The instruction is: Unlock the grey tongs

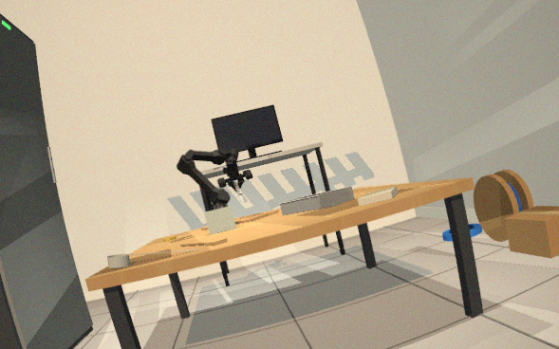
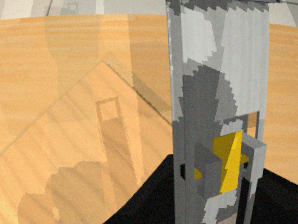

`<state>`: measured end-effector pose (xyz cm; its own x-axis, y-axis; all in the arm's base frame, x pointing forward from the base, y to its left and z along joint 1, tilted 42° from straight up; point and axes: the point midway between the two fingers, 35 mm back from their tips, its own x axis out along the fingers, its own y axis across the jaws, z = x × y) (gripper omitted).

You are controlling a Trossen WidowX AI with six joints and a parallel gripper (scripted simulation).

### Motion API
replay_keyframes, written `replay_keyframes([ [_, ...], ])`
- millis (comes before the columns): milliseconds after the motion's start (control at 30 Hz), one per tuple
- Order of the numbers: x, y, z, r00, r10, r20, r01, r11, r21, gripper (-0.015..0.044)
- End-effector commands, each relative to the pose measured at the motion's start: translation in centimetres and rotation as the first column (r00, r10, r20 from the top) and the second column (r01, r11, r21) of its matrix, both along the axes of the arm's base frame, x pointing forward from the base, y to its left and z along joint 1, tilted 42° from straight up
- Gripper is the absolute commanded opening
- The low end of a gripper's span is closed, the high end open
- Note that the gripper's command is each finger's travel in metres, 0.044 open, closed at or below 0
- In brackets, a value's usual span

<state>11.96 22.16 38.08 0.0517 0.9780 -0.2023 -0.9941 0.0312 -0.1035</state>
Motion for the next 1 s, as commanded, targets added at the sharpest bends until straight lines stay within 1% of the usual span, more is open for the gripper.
replay_keyframes([
  [0, 0.1, -0.3, 0.1, 1.000, 0.013, -0.005, -0.013, 0.998, 0.059, -0.0150],
  [267, -0.1, -1.1, -0.1, 0.998, 0.055, 0.005, -0.056, 0.985, 0.162, -0.0150],
  [500, -0.6, -2.0, -0.8, 0.994, 0.104, 0.025, -0.107, 0.970, 0.220, -0.0150],
  [733, -1.6, -3.1, -2.1, 0.986, 0.158, 0.059, -0.167, 0.955, 0.243, -0.0150],
  [967, -2.8, -4.2, -4.0, 0.973, 0.212, 0.095, -0.228, 0.946, 0.230, -0.0150],
])
